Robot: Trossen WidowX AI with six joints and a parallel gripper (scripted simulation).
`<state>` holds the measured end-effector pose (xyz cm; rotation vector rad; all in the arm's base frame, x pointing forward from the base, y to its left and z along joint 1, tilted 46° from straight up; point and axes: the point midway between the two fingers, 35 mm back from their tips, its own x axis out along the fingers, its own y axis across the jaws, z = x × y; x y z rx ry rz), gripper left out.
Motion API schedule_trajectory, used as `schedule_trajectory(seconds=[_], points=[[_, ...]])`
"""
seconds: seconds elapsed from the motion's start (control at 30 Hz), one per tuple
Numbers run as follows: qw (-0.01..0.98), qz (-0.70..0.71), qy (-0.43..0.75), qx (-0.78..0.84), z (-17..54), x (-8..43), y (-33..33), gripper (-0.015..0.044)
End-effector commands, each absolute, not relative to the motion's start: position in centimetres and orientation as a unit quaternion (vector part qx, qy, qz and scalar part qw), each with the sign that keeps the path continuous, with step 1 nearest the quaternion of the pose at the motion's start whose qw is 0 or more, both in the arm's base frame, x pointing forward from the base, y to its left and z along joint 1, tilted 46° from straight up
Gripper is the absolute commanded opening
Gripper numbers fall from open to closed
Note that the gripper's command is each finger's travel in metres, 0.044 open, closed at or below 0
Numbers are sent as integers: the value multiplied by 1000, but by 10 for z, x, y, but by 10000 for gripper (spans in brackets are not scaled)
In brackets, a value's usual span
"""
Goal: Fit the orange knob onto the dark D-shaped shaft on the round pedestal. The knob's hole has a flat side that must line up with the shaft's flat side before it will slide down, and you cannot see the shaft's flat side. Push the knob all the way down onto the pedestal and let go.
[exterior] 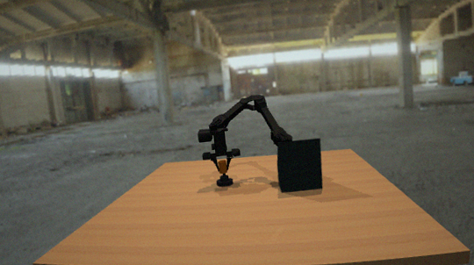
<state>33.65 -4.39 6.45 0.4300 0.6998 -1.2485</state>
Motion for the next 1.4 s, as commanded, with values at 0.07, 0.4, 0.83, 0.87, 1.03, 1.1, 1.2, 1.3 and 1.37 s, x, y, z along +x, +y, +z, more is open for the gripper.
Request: schedule_trajectory(seconds=[0.07,0.4,0.83,0.87,1.03,1.1,1.2,1.3,1.37], points=[[733,-569,316,199,63,335,-44,0],[733,-569,316,199,63,335,-45,0],[709,-598,258,271,65,337,-43,0],[708,-599,254,274,65,337,-44,0],[708,-599,254,274,64,336,-44,0],[708,-599,254,274,64,336,-44,0],[708,-599,254,274,64,335,-44,0],[708,-599,254,274,63,335,-45,0],[708,-599,254,274,62,336,-46,0]])
